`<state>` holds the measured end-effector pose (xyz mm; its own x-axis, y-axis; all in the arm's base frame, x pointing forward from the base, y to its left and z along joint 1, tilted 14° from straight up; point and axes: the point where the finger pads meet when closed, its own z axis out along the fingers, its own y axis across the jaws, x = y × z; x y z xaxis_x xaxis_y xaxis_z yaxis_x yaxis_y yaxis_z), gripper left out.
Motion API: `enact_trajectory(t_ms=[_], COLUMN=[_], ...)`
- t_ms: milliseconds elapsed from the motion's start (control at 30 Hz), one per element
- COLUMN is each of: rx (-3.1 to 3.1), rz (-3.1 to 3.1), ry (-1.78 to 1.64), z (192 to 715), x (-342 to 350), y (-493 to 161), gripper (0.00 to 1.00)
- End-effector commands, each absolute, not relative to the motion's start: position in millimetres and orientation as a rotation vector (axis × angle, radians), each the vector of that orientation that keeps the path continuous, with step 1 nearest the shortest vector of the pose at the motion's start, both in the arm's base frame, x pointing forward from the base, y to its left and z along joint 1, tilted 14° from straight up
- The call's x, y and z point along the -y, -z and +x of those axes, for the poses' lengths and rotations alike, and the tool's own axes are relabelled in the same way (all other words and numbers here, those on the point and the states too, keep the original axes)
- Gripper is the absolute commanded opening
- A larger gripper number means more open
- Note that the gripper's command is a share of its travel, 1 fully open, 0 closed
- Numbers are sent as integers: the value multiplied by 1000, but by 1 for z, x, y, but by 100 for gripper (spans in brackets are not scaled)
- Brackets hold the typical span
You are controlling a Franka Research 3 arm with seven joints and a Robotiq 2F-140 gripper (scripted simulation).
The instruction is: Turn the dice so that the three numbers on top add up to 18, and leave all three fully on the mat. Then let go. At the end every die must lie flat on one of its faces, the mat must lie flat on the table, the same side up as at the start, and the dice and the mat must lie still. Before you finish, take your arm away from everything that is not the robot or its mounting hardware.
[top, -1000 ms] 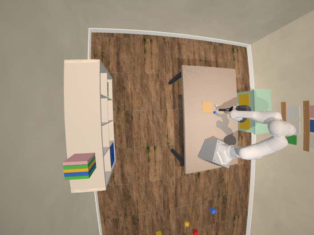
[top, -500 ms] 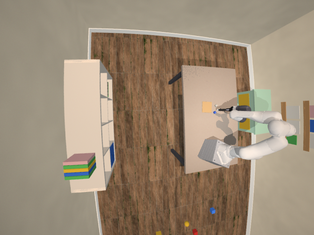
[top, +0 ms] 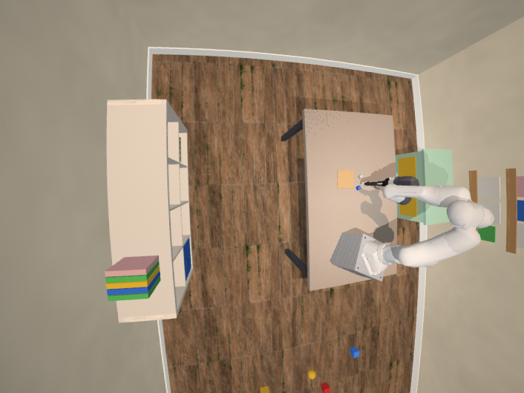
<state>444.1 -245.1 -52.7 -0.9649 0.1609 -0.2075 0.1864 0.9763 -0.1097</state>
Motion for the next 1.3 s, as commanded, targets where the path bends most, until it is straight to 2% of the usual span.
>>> enact_trajectory(t_ms=[0, 233, 767, 1267], rx=[-2923, -2923, -2923, -2923], rz=[251, 251, 251, 251], ry=[191, 191, 191, 191], z=[445, 451, 506, 509], x=[245, 243, 217, 215], y=[53, 52, 45, 45], gripper=[100, 100, 100, 100])
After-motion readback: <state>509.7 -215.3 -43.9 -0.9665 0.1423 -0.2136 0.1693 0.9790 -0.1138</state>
